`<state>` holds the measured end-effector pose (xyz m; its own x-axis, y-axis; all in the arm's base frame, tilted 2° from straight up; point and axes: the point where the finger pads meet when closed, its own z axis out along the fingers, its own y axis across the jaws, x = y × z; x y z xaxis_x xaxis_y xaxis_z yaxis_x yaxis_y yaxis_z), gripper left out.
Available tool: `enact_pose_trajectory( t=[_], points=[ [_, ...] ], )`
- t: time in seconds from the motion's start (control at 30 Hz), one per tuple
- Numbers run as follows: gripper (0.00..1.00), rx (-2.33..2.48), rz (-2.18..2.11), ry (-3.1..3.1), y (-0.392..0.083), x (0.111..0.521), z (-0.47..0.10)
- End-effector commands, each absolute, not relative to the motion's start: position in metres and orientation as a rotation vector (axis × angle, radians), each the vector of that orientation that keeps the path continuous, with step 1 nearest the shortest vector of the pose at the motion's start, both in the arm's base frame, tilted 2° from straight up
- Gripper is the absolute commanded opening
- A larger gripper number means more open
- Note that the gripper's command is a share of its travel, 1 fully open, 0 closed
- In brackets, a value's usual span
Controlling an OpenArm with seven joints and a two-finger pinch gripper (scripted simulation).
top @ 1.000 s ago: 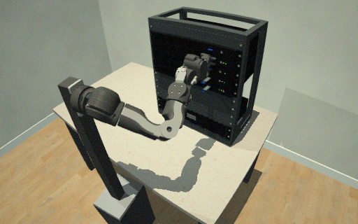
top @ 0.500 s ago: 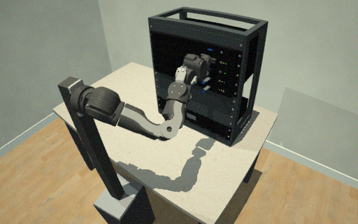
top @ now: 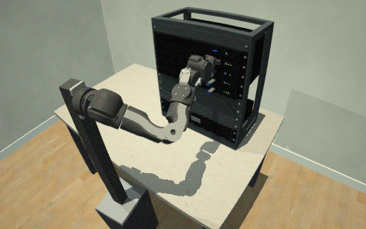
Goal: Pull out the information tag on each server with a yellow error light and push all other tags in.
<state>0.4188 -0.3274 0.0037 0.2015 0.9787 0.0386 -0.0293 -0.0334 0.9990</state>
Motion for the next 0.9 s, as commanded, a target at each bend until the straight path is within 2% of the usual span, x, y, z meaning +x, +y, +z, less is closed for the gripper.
enact_pose_trajectory(
  t=[0.0,0.87],
  points=[
    [0.00,1.300,1.099,1.022,-0.327,0.419,0.005],
    [0.00,1.300,1.100,1.023,-0.324,0.407,0.005]
  ],
)
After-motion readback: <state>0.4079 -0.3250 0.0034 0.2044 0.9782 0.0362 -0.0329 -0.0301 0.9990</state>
